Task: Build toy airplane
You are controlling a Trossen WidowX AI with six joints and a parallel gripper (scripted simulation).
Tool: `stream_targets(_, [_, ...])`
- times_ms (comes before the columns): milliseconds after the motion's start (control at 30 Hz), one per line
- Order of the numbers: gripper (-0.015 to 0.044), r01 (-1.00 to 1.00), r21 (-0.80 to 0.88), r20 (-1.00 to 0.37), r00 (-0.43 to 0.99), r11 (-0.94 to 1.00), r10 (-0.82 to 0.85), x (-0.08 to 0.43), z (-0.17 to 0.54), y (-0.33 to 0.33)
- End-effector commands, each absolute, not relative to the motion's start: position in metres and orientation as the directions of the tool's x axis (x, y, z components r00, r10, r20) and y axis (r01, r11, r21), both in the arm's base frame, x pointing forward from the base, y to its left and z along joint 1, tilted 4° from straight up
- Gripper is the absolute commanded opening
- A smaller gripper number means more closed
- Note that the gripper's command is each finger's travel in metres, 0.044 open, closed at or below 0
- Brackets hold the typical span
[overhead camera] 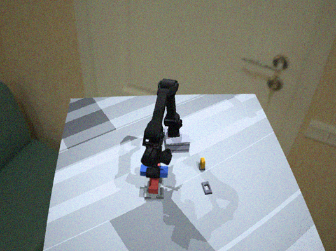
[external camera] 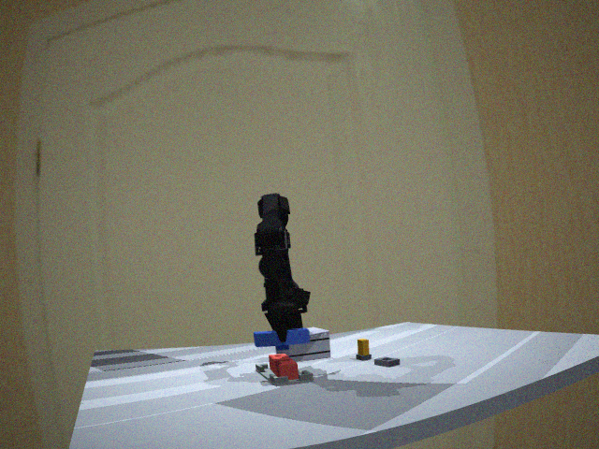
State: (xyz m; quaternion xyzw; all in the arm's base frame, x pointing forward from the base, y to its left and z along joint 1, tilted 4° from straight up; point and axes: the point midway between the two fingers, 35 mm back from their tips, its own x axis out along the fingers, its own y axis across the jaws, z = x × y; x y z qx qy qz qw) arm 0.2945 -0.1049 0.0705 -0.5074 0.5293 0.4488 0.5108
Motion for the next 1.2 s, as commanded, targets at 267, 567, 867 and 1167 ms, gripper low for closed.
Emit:
stream_targets(267, [0.0195, -0.996, -0.039, -0.997, 0.033, 0.078, -0.077, 0.295, 0.05, -0.106])
stream_targets(567, [0.0195, -0.996, -0.039, -0.997, 0.033, 0.078, -0.077, 0.294, 0.037, -0.107])
stream_targets(867, [0.0162, -0.996, -0.039, -0.996, 0.032, 0.082, -0.077, 0.295, 0.038, -0.107])
stream_targets(1167, [0.0136, -0.996, -0.039, -0.996, 0.032, 0.082, -0.077, 0.295, 0.038, -0.107])
